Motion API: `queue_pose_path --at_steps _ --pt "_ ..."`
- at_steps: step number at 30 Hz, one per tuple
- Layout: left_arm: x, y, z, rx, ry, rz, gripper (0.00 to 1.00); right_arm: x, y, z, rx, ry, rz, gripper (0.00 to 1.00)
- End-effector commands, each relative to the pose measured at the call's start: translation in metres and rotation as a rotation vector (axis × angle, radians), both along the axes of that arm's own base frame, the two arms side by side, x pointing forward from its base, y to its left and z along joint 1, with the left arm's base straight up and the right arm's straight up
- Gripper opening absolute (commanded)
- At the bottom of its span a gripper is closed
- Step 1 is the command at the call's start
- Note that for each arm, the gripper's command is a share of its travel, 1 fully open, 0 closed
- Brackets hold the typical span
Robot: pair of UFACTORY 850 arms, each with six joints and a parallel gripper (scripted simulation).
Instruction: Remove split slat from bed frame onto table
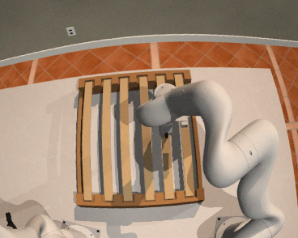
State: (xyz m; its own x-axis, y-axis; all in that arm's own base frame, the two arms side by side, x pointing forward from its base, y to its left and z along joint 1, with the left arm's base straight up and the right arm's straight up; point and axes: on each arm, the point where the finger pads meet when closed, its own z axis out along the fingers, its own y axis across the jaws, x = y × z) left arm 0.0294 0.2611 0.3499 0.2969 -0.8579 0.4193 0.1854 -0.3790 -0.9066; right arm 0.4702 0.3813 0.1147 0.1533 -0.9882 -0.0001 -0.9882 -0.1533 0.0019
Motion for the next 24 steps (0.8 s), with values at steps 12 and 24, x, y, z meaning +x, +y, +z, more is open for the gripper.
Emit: queue_pose_path --at_steps 12,24 --pt "-0.0002 0.0002 0.0003 0.001 0.0 0.0 1.0 0.0009 0.0005 -0.001 0.001 -0.002 0.0 0.0" --pt "-0.0002 0.0002 0.0003 0.001 0.0 0.0 1.0 0.0011 0.0004 -0.003 0.001 -0.002 0.0 0.0"
